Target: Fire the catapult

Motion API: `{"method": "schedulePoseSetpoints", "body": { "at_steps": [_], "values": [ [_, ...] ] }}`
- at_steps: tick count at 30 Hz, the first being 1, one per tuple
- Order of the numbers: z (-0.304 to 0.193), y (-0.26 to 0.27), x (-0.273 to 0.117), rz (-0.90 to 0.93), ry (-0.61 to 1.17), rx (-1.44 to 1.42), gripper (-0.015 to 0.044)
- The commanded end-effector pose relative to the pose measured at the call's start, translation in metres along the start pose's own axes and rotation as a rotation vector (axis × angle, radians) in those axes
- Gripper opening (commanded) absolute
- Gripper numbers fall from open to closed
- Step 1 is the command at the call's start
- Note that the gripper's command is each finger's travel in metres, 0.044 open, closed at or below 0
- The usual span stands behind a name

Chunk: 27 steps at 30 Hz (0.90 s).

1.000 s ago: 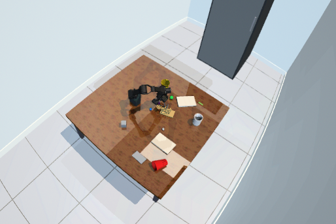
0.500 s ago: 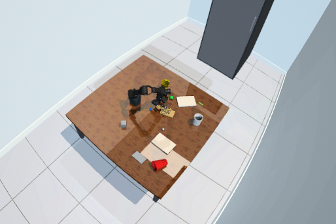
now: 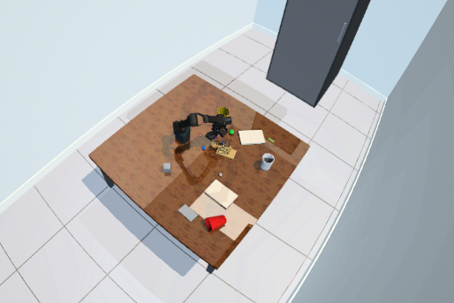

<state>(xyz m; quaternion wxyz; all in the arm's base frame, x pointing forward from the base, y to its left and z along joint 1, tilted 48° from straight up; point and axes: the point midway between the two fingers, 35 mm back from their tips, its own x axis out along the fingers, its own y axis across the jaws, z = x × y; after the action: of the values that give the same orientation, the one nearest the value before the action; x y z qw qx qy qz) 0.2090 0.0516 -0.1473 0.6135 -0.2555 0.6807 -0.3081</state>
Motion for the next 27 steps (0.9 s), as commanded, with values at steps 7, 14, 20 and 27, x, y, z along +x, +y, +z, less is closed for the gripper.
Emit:
{"method": "schedulePoseSetpoints", "body": {
  "at_steps": [7, 14, 20, 27],
  "values": [
    [-0.004, -0.002, -0.083, 0.010, -0.007, 0.007, 0.0000],
    [-0.006, -0.004, -0.095, 0.008, -0.004, 0.005, 0.0000],
    [0.010, -0.017, -0.087, -0.023, 0.077, -0.070, 0.0000],
    [0.030, -0.037, -0.074, -0.049, 0.191, -0.173, 0.0000]
  ]
}}
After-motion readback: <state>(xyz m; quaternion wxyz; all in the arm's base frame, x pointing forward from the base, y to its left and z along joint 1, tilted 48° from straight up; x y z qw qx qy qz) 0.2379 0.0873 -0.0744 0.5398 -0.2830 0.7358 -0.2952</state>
